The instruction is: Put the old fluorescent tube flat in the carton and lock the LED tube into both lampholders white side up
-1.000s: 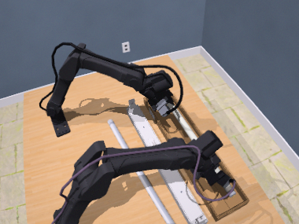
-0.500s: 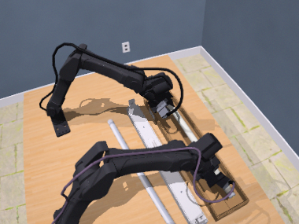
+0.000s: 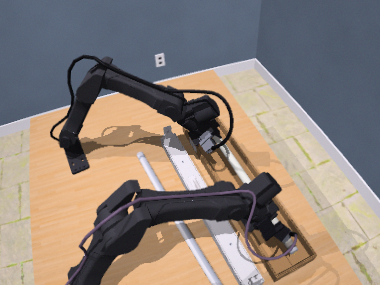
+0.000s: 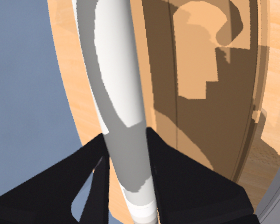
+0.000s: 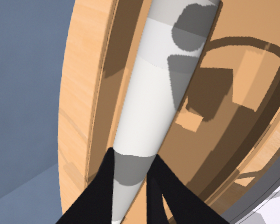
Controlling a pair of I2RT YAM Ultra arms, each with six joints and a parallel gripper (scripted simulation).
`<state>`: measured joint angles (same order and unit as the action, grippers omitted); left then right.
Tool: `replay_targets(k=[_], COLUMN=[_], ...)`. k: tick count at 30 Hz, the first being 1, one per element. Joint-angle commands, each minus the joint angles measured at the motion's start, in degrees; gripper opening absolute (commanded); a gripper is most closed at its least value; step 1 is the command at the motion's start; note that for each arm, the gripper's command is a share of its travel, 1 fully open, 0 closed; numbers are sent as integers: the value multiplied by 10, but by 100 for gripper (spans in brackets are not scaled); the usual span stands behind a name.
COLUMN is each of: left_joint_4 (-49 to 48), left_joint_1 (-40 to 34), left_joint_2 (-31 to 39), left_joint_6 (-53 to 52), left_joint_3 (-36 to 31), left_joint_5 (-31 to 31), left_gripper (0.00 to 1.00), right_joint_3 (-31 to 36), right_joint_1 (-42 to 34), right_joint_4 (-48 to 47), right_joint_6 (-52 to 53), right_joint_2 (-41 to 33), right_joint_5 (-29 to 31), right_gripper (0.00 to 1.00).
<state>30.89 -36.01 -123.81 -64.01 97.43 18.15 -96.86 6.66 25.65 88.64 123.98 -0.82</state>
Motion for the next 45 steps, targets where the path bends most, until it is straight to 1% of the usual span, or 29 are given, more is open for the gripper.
replay_targets(k=[1,3,4,7,8,9,10,11,12,14,15,17,19,21,23,25,27,29,30,31,32,33,34,36,38,40,42,44,45], left_joint_4=[-13,-17,-16,-17,-16,-12,-7,-24,-27,-30,-33,-37,-41,-33,-33,-49,-52,-56,-59,-62,-63,-64,-67,-69,-69,-69,-78,-82,-83], left_joint_1=[-3,-3,-3,-2,-4,-4,-4,-4,-3,-2,-2,-1,1,1,1,2,2,3,4,5,5,3,3,3,3,3,3,3,4], left_joint_2=[0,9,15,8,18,14,9,-6,-10,0,0,-2,-14,2,2,-16,-18,-4,-2,-12,-13,-22,-21,-20,-1,-1,-26,-28,-22], left_joint_6=[4,4,3,2,4,4,3,4,4,4,3,4,4,3,3,4,4,4,4,4,5,5,5,5,5,5,7,7,7], left_joint_3=[-8,-5,-3,-5,-16,1,10,-22,-13,-19,-12,-29,-28,-16,-16,-40,-29,-37,-27,-28,-47,-38,-47,-39,-35,-35,-58,-47,-57], left_joint_5=[-3,-3,-3,-1,-3,-3,-3,-3,-6,-7,-5,-5,-7,-6,-6,-8,-8,-8,5,6,6,5,-1,-7,-3,-3,1,-6,-6], left_gripper=[11,11,11,11,11,11,11,11,11,11,11,11,11,11,11,11,11,11,11,11,11,11,11,11,11,11,11,11,11], right_joint_3=[-1,5,-7,-7,-13,15,7,16,15,9,20,14,29,14,14,34,32,30,28,28,43,39,44,39,33,33,53,52,48], right_joint_1=[2,3,2,1,2,2,2,2,2,3,3,4,3,4,4,3,3,3,3,4,4,3,3,3,3,3,2,2,2], right_joint_4=[-15,-16,-15,-14,-15,-22,-24,-26,-27,-32,-34,-38,-41,-39,-39,-49,-52,-56,-59,-62,-63,-65,-67,-69,-68,-68,-77,-80,-82], right_joint_6=[-1,-2,-2,-1,-2,-1,-2,-2,-2,-3,-3,-4,-5,-5,-5,-6,-6,-6,-6,-6,-6,-6,-6,-6,-6,-6,-7,-7,-7], right_joint_2=[8,-13,-21,-10,-24,-7,5,14,-1,10,6,15,0,1,1,21,19,3,-5,-2,11,25,27,18,3,3,32,29,19], right_joint_5=[-4,-4,-3,-2,-4,-3,-3,-2,-2,0,1,2,2,2,2,3,-2,0,2,4,4,4,5,6,6,6,5,3,4], right_gripper=[11,11,11,11,11,11,11,11,11,11,11,11,11,11,11,11,11,11,11,11,11,11,11,11,11,11,11,11,11])
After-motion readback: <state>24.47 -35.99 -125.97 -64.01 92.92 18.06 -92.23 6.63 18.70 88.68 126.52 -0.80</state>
